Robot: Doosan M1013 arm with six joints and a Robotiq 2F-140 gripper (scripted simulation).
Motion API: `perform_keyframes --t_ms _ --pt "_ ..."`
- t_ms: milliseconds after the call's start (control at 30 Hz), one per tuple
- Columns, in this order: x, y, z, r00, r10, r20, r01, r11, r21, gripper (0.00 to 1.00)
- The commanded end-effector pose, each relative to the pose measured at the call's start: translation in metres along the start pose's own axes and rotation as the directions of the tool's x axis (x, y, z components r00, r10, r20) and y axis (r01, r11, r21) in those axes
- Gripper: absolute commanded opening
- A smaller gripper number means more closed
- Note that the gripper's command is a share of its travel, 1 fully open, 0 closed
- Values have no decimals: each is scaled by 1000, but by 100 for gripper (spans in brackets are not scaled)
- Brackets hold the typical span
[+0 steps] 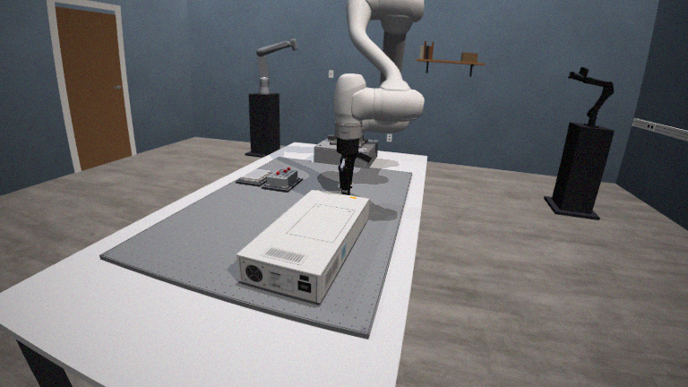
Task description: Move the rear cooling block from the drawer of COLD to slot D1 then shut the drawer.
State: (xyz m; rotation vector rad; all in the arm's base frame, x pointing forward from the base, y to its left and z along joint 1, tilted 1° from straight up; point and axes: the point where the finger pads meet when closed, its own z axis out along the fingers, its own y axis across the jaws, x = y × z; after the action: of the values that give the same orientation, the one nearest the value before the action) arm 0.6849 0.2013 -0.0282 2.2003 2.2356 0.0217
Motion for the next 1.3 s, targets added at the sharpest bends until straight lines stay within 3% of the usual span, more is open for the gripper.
perform_keyframes --t_ms 0,1267 --pt "-3 2 1 1000 -1 1 1 1000 1 10" --pt "-3 15 1 1000 -1 1 1 1000 0 10"
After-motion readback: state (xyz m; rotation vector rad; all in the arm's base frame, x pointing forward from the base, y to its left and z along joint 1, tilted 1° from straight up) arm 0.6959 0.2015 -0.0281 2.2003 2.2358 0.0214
